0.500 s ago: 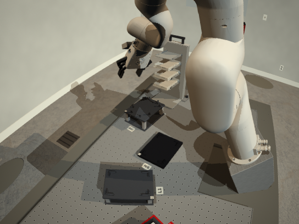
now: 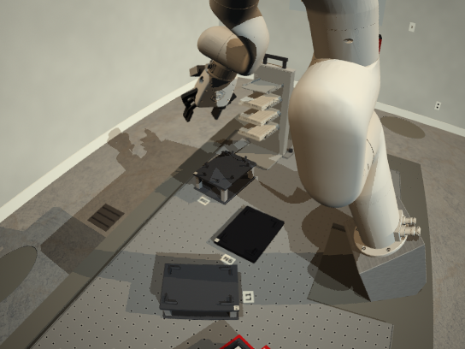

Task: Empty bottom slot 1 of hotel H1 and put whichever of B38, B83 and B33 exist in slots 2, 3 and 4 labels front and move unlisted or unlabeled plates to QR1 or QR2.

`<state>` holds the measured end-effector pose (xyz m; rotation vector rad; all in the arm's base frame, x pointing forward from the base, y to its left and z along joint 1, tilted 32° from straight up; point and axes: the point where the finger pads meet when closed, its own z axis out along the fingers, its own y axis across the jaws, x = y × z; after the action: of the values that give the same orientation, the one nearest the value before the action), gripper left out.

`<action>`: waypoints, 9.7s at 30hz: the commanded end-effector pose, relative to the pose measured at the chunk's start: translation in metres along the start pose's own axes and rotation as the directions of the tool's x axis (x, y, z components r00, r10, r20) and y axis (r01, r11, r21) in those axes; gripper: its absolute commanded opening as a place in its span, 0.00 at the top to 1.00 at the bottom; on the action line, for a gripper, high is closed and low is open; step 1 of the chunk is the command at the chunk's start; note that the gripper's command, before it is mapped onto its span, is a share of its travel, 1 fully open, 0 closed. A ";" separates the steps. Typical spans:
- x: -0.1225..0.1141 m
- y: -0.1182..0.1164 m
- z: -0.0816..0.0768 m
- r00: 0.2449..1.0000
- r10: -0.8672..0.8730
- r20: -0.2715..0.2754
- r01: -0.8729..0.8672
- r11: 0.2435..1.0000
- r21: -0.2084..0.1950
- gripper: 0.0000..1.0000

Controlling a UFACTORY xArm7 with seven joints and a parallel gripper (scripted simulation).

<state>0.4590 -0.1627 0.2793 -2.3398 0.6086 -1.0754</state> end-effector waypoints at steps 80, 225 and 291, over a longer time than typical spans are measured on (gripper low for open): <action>0.067 -0.059 -0.167 1.000 -0.001 -0.004 0.001 1.000 0.000 0.00; -0.077 -0.045 -0.016 0.368 0.928 -0.062 -0.855 0.312 -0.414 0.00; -0.089 -0.039 0.013 0.498 0.716 -0.489 -0.855 0.312 -0.414 0.00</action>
<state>0.4241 -0.0774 0.2430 -1.8348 2.2013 -0.5970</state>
